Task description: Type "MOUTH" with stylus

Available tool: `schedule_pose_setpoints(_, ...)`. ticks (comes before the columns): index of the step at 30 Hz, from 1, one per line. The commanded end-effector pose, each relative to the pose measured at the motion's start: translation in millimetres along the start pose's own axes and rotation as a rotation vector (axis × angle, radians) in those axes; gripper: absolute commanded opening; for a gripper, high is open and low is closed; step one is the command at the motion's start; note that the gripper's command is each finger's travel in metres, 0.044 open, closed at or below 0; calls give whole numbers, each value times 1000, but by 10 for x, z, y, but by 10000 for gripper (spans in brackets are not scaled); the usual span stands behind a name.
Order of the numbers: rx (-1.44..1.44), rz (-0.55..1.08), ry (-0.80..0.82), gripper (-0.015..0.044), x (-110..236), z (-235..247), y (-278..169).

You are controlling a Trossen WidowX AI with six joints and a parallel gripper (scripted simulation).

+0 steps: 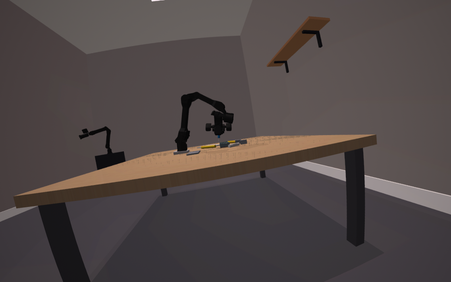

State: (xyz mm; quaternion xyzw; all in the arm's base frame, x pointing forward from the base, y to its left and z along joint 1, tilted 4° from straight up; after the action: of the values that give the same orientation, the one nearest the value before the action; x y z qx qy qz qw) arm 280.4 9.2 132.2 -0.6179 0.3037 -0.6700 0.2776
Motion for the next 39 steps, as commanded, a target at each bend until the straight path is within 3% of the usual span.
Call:
schedule_pose_setpoints(1,103,134,54,0,-4,40,-224)
schedule_pose_setpoints(10,138,179,76,0,-1,58,-297)
schedule_pose_setpoints(24,138,179,76,0,-225,74,-30)
schedule_pose_setpoints(27,138,179,76,79,-241,80,-17)
schedule_pose_setpoints(39,138,179,76,81,-281,85,27)
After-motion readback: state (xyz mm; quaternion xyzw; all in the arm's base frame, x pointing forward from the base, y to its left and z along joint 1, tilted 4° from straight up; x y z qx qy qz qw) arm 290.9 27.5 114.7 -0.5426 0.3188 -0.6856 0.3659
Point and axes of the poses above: the point midway between the two fingers, 35 mm back from their tips, its own x axis back along the fingers, its own z axis across the jaws, y = z × x, the point moved 1 cm from there along x, back along the fingers, and after that the axes turned 7 degrees about x, right-handed, at the moved point
